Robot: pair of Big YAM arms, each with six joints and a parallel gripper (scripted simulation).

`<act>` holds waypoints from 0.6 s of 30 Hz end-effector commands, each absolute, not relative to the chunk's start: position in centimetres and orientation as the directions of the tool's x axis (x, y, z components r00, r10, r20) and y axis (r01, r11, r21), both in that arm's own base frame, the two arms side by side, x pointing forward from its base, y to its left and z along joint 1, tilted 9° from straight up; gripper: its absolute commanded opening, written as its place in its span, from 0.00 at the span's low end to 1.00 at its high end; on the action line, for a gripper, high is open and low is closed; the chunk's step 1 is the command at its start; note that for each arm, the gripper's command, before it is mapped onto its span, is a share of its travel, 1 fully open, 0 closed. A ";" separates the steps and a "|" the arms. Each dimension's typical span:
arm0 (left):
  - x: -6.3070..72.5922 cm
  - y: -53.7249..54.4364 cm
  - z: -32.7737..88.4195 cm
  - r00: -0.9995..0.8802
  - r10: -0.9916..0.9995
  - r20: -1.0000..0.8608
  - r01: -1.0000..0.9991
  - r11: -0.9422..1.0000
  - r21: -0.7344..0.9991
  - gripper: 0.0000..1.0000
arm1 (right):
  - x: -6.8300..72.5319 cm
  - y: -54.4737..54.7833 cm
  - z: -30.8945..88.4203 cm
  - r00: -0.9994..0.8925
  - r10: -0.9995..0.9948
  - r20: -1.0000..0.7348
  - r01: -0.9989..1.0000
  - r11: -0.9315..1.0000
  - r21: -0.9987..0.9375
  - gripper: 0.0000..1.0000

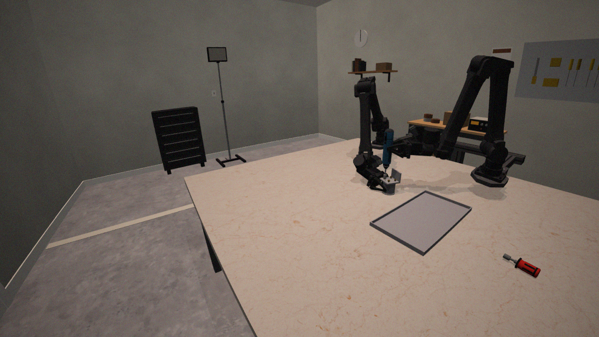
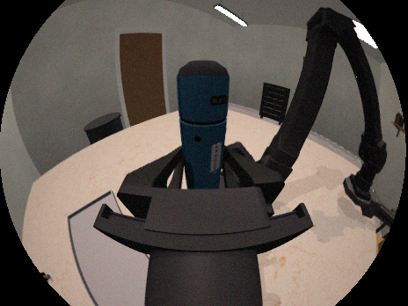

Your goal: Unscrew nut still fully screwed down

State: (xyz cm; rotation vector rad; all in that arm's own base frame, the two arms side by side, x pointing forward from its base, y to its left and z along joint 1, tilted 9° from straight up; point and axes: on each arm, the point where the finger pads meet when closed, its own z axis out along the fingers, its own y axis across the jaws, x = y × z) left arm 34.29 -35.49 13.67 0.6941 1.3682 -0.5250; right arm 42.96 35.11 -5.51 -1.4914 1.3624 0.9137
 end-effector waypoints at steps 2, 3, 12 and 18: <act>34.6 -35.7 14.3 0.157 0.036 -0.987 0.701 0.700 0.137 0.42 | 43.5 35.5 -4.8 0.145 -0.322 -0.935 -0.988 0.004 -0.155 0.59; 34.6 -35.7 14.3 0.157 0.036 -0.987 0.701 0.700 0.137 0.42 | 43.5 35.5 -4.8 0.145 -0.322 -0.935 -0.988 0.004 -0.155 0.59; 34.8 -35.3 13.7 0.146 0.033 -0.989 0.697 0.706 0.126 0.42 | 43.5 35.5 -4.8 0.145 -0.322 -0.935 -0.988 0.004 -0.155 0.59; 34.8 -35.3 13.7 0.146 0.033 -0.989 0.697 0.706 0.126 0.42 | 43.5 35.5 -4.8 0.145 -0.322 -0.935 -0.988 0.004 -0.155 0.59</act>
